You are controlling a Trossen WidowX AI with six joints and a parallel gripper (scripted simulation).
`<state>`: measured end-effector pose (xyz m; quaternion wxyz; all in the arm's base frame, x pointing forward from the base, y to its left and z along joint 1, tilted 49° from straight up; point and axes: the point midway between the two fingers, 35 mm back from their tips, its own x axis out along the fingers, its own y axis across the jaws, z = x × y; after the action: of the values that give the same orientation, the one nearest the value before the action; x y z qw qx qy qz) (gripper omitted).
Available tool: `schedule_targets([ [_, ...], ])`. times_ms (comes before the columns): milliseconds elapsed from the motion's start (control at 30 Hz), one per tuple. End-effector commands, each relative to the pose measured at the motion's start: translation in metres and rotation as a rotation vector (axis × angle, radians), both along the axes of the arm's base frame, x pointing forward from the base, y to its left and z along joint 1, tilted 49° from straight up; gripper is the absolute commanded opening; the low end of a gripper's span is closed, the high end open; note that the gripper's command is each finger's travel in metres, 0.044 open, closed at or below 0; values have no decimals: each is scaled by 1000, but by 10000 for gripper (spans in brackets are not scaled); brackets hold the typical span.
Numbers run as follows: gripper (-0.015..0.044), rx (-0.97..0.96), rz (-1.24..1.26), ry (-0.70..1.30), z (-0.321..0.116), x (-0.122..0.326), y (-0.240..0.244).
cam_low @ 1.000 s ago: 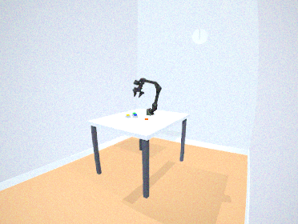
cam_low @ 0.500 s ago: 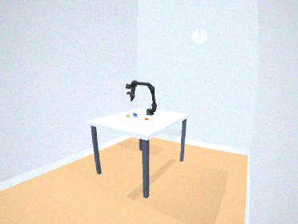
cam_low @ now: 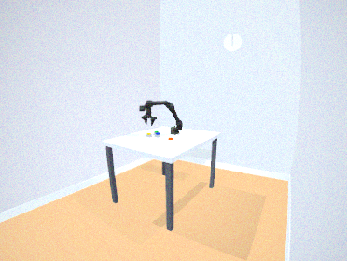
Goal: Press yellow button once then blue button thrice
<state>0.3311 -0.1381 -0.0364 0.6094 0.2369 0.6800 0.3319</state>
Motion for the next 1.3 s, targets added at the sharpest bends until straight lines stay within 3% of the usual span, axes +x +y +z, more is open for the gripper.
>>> schedule_targets([
  [0,400,13,31,-41,-1,4,1],
  [100,400,13,31,-41,-1,4,1],
  [333,216,15,31,-43,-41,-4,45],
  [600,20,16,31,-43,-42,-4,46],
  [1267,20,16,31,-43,-50,-5,55],
])
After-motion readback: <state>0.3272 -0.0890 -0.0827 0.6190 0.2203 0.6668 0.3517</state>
